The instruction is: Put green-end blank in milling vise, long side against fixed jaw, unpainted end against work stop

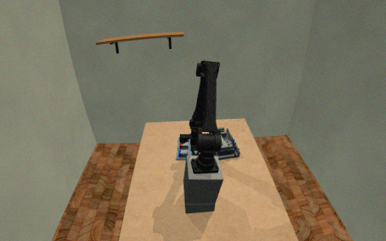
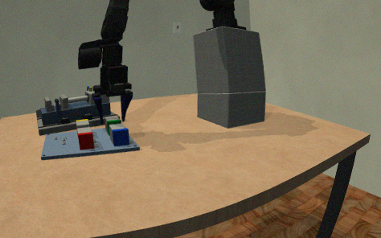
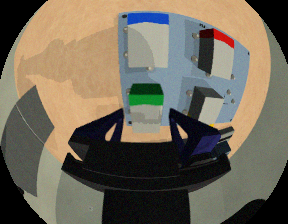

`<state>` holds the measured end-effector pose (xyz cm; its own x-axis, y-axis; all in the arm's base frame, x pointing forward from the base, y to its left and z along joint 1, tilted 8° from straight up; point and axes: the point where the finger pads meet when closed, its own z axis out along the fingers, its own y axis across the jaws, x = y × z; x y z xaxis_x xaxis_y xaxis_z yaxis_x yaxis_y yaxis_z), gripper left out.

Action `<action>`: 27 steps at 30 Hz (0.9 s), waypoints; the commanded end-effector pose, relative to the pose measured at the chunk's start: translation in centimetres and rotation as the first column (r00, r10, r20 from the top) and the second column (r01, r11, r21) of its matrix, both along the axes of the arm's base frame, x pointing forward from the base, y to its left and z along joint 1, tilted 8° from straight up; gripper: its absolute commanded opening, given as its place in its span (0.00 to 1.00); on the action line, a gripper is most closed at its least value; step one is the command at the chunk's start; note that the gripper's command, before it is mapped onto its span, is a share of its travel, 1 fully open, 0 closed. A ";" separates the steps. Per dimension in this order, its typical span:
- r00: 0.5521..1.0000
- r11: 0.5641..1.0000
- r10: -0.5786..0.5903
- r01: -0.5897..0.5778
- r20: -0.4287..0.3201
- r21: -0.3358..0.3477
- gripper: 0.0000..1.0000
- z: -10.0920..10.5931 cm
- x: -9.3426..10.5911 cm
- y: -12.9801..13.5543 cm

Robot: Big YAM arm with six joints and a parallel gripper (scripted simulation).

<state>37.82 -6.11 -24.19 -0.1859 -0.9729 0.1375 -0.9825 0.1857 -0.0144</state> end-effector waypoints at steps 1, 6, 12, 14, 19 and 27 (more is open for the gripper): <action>1.000 1.000 0.002 -0.002 0.006 0.001 0.64 -0.6 0.4 -0.4; 1.000 1.000 0.002 -0.002 0.006 0.001 0.64 -0.6 0.4 -0.4; 1.000 1.000 0.002 -0.002 0.006 0.001 0.64 -0.6 0.4 -0.4; 1.000 1.000 0.002 -0.002 0.006 0.001 0.64 -0.6 0.4 -0.4; 1.000 1.000 0.002 -0.002 0.006 0.001 0.64 -0.6 0.4 -0.4; 1.000 1.000 0.002 -0.002 0.006 0.001 0.00 -0.6 0.4 -0.4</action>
